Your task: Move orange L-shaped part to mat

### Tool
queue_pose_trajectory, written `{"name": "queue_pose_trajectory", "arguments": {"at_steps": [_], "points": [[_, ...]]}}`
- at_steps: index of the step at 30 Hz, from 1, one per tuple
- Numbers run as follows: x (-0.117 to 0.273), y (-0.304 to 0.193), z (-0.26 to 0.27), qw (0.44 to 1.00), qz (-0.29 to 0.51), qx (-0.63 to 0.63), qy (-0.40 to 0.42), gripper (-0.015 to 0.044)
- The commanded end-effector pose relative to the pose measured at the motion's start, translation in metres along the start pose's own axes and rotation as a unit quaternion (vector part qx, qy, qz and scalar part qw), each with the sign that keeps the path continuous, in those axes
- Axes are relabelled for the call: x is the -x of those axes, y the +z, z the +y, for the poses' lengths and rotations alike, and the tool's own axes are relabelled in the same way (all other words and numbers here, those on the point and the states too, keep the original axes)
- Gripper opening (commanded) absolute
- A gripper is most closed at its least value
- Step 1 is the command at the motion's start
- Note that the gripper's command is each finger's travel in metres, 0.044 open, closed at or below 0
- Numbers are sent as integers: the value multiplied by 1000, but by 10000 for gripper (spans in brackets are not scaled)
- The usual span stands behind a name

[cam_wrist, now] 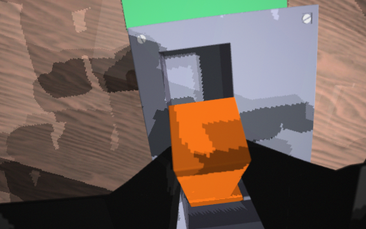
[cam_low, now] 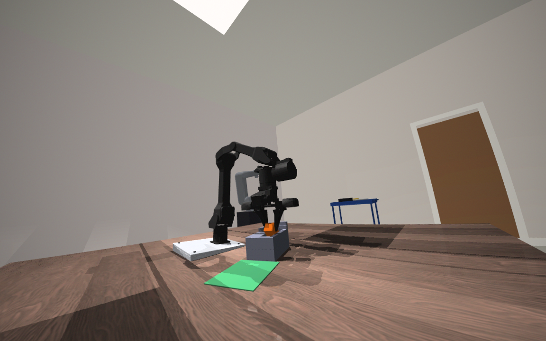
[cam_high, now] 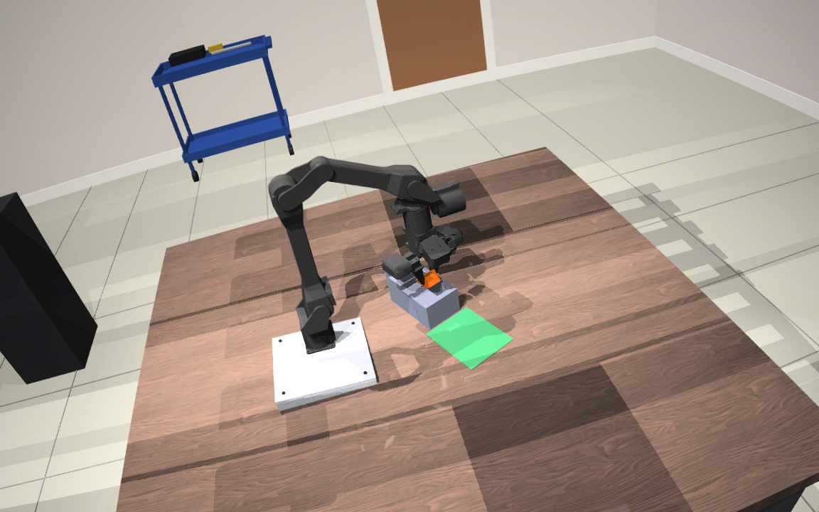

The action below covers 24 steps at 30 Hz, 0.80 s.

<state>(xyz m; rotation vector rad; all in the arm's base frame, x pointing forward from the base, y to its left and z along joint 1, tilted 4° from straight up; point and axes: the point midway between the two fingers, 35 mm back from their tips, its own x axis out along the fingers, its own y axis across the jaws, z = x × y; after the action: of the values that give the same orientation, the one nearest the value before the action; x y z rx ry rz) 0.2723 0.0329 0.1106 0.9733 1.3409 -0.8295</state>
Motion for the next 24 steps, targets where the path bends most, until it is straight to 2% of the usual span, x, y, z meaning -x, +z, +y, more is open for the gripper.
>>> {"name": "queue_pose_trajectory", "arguments": {"at_steps": [1, 6, 9, 24], "points": [[0, 0, 0, 1000, 0, 0, 0, 96], [0, 0, 0, 1000, 0, 0, 0, 62], [0, 0, 0, 1000, 0, 0, 0, 0], [13, 0, 0, 1000, 1, -1, 1, 0]]}}
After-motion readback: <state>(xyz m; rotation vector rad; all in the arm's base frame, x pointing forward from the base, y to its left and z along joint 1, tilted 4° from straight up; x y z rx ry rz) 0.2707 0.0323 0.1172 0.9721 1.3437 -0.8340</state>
